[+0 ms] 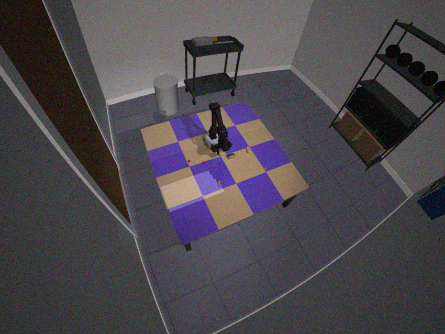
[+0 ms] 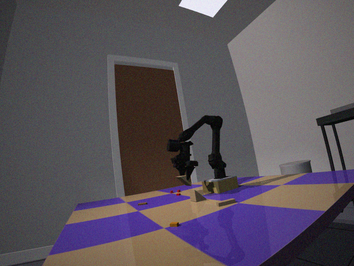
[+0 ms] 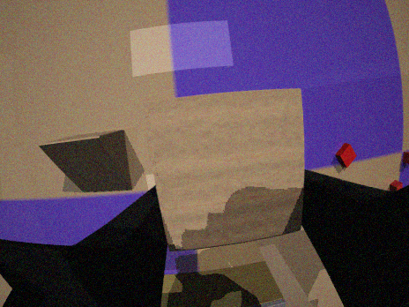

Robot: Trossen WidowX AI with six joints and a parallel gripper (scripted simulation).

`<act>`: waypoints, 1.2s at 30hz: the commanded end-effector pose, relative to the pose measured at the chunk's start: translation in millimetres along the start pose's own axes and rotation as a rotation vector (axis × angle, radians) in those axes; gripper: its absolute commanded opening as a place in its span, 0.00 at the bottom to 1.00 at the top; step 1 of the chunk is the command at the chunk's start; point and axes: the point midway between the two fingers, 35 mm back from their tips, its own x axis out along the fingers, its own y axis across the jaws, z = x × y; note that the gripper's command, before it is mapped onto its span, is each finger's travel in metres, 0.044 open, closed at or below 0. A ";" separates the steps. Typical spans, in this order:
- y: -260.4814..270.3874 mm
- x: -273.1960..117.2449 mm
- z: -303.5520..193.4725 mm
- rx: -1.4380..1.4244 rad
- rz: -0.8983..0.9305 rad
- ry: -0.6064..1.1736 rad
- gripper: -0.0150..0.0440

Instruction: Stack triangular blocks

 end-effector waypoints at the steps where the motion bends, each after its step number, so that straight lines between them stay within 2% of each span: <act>1: -0.2 -1.7 2.9 0.056 0.008 0.002 0.25; 18: 48.5 -24.7 -7.6 0.057 0.013 0.011 0.25; 36: 98.4 -57.2 -39.4 0.058 0.017 0.012 0.25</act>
